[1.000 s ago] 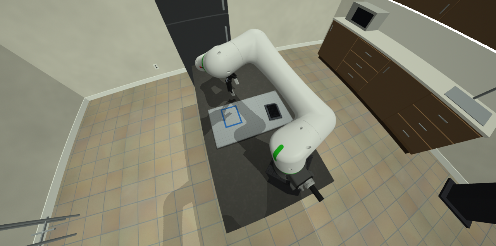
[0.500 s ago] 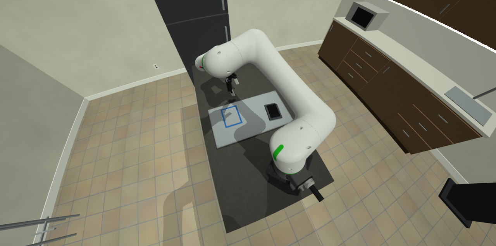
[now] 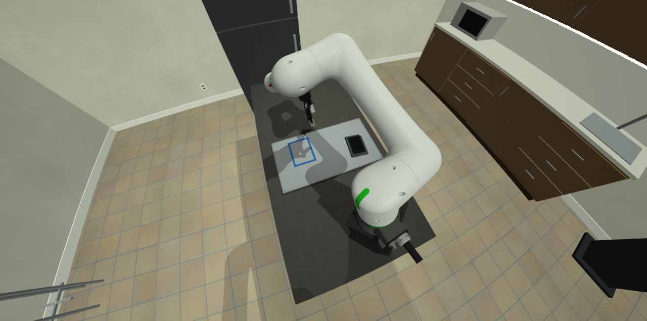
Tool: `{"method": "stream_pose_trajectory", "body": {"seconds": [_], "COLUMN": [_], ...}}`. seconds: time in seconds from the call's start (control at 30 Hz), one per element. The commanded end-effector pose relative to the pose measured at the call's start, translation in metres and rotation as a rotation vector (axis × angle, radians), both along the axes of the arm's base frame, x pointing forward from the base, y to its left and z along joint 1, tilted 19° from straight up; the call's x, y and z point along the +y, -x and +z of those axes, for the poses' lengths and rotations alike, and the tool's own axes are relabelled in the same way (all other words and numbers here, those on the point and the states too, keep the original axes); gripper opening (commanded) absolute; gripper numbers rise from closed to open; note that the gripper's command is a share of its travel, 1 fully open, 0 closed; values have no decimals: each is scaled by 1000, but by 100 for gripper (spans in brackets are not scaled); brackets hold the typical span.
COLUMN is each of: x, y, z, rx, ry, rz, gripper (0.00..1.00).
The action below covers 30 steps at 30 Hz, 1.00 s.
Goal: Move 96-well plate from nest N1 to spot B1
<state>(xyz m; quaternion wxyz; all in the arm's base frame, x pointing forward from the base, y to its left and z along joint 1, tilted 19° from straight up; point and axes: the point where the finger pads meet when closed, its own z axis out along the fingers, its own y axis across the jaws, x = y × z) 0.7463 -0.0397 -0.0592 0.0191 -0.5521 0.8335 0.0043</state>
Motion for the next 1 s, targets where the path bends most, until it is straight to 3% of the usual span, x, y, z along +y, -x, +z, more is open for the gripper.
{"method": "stream_pose_trajectory", "body": {"seconds": [0.0, 0.97], "x": [-13, -83], "y": [8, 72], "z": [-10, -64], "rx": [-14, -141], "ry": [-25, -87], "rz": [108, 713], "gripper": [100, 100]}}
